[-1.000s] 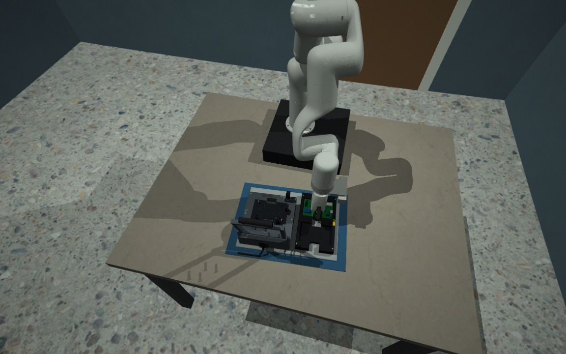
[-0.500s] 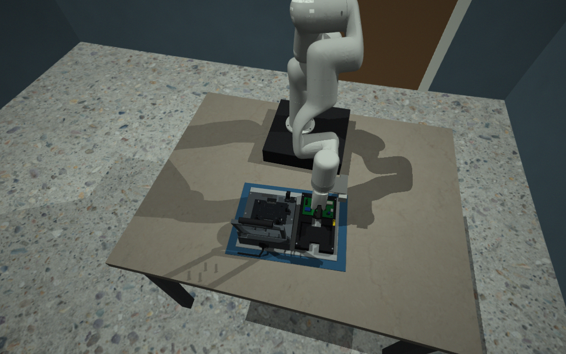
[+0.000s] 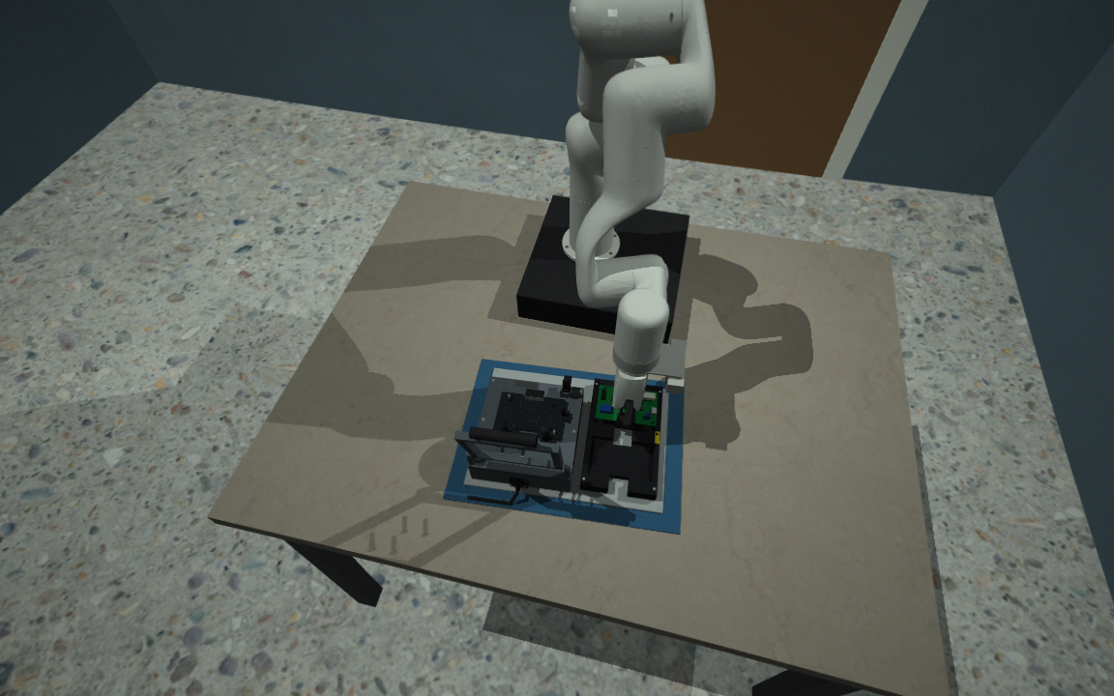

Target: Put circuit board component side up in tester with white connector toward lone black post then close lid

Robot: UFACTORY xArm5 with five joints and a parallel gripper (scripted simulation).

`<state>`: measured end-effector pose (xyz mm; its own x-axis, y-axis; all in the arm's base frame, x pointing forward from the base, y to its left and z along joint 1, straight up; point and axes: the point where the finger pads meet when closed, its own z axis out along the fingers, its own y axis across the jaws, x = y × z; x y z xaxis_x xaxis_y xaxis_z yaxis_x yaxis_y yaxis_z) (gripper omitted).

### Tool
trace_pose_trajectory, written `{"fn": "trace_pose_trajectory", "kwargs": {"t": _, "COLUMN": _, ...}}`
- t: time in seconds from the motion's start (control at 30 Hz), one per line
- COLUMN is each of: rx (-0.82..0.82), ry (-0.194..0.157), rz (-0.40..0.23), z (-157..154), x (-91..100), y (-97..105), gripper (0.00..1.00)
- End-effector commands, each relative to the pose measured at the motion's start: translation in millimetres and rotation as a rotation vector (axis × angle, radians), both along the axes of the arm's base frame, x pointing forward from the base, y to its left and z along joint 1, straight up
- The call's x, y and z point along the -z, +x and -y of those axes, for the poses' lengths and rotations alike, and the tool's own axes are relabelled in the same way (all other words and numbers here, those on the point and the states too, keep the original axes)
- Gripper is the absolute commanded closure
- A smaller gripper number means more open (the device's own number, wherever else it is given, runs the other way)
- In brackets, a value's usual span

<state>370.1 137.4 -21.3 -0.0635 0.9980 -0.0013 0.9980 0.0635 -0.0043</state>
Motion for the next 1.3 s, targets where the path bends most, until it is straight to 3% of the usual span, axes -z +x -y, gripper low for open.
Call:
{"fn": "trace_pose_trajectory", "kwargs": {"t": 0.0, "rx": 0.0, "ry": 0.001, "rz": 0.003, "z": -0.5, "x": -3.9, "y": 1.3, "gripper": 0.21}}
{"fn": "trace_pose_trajectory", "kwargs": {"t": 0.83, "rx": 0.0, "ry": 0.001, "rz": 0.003, "z": -0.5, "x": -10.5, "y": 1.3, "gripper": 0.21}}
{"fn": "trace_pose_trajectory", "kwargs": {"t": 1.27, "rx": 0.0, "ry": 0.001, "rz": 0.003, "z": -0.5, "x": -41.5, "y": 1.3, "gripper": 0.21}}
